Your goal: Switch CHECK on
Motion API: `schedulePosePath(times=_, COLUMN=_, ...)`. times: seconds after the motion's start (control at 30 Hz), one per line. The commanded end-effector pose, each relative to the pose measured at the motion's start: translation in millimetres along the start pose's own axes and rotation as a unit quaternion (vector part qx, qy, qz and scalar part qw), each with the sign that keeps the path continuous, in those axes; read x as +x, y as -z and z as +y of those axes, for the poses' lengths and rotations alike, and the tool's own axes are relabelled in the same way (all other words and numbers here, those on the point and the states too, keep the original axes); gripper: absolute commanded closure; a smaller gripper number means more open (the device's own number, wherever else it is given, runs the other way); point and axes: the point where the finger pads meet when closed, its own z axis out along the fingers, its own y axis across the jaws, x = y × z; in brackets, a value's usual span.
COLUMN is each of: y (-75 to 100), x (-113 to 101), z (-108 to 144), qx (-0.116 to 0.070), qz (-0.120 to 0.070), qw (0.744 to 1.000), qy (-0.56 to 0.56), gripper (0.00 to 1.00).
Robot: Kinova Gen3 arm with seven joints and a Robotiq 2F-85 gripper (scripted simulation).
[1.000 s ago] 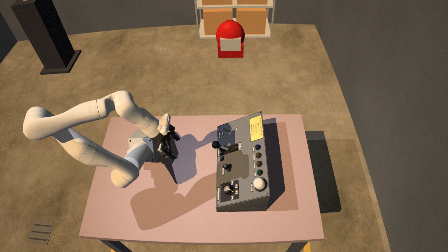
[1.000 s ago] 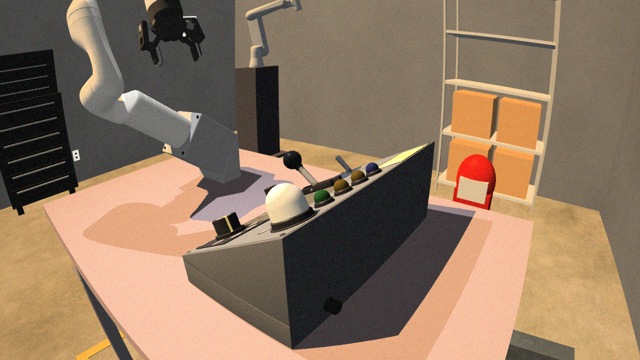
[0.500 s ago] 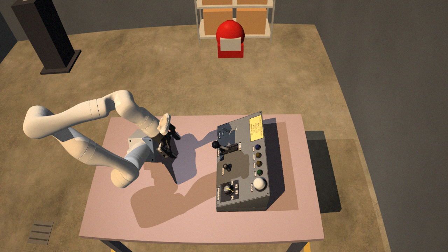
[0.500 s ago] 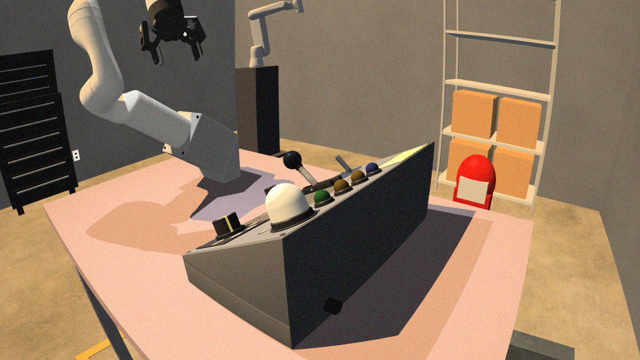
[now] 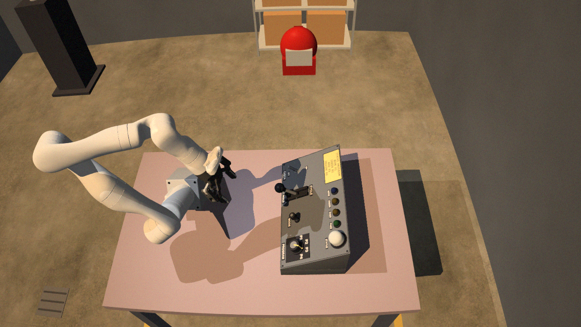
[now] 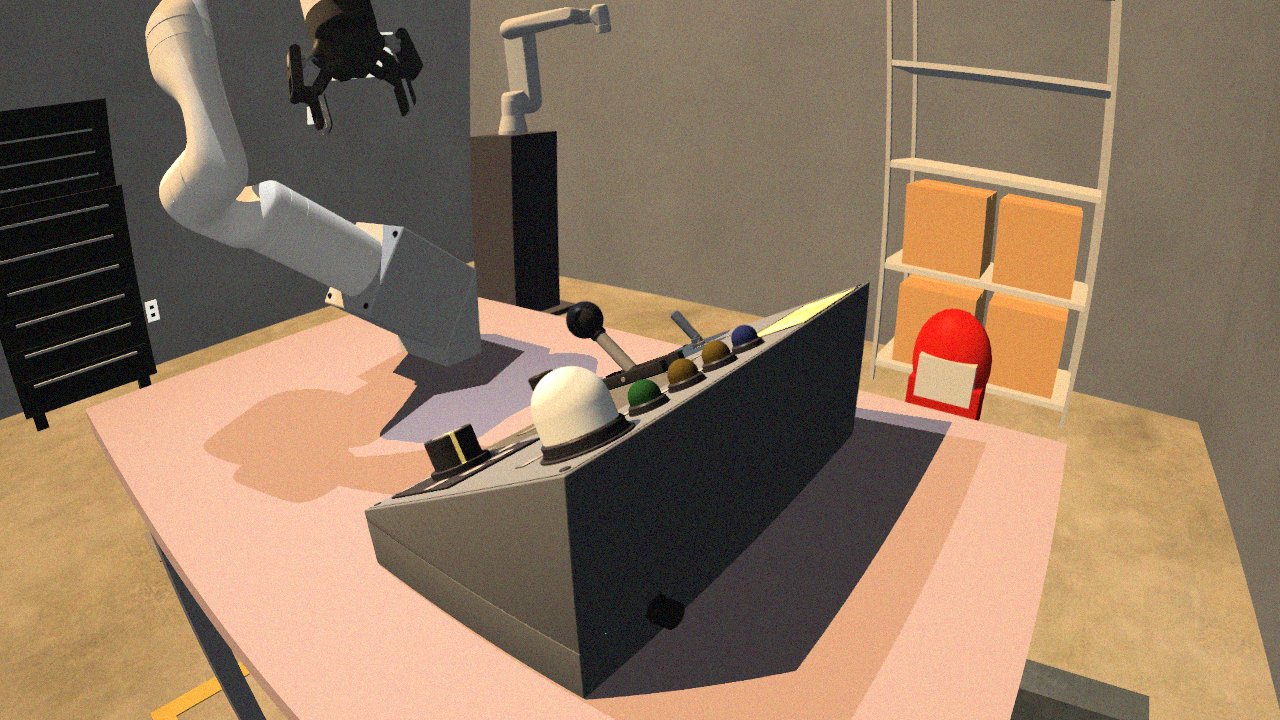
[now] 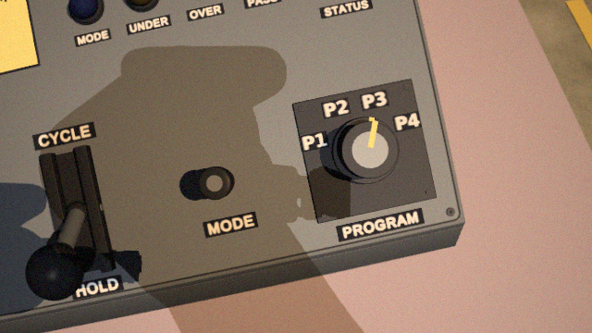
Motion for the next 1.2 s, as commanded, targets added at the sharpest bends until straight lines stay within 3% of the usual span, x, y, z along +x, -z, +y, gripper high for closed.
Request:
schedulePosePath(times=0.0, y=0.5, x=0.4, z=-5.0, qx=-0.001, qz=0.000, qw=0.999, qy=-0.037, gripper=0.00)
schedulePosePath(times=0.4, y=0.3, x=1.0, z=-24.9, qx=-0.006, qz=-0.001, qw=0.985, qy=-0.175, gripper=0.00)
schedulePosePath(times=0.97, y=-3.7, x=2.9, z=-55.7, qx=-0.009, qz=0.001, qw=0.935, qy=-0.355, gripper=0.00)
schedulePosePath(times=1.17, y=-7.1, x=4.0, z=-70.8, qx=-0.009, qz=0.003, qw=0.902, qy=-0.431, gripper=0.00)
